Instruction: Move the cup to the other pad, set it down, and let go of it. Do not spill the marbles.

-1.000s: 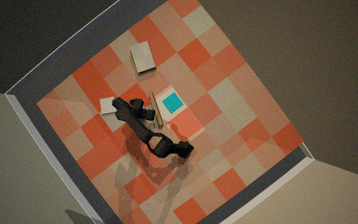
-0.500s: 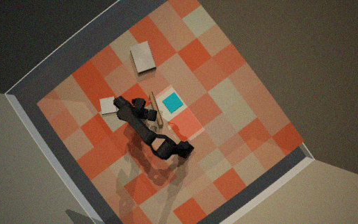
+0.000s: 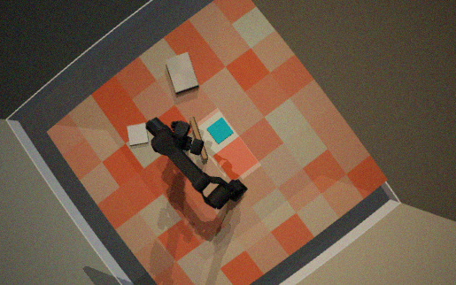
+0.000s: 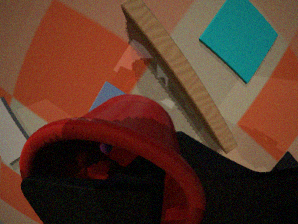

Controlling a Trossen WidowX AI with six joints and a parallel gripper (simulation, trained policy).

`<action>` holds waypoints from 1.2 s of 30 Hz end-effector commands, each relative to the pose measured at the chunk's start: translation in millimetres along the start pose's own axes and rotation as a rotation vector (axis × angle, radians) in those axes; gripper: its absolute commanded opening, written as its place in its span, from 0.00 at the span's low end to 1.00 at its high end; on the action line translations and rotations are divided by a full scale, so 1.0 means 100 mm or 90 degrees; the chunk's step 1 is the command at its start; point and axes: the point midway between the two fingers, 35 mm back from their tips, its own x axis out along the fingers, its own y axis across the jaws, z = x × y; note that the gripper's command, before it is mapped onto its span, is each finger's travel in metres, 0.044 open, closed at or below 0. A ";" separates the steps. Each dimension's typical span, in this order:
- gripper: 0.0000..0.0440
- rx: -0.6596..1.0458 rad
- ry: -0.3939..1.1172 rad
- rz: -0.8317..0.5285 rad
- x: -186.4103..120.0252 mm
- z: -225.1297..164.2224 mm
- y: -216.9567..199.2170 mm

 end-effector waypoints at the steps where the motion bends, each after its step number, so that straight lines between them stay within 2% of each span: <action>1: 0.00 0.027 -0.007 0.019 -0.13 0.08 -0.05; 18: 0.00 0.113 -0.049 0.062 -0.29 0.58 -0.32; 36: 0.00 0.190 -0.079 0.080 -0.20 0.99 -0.72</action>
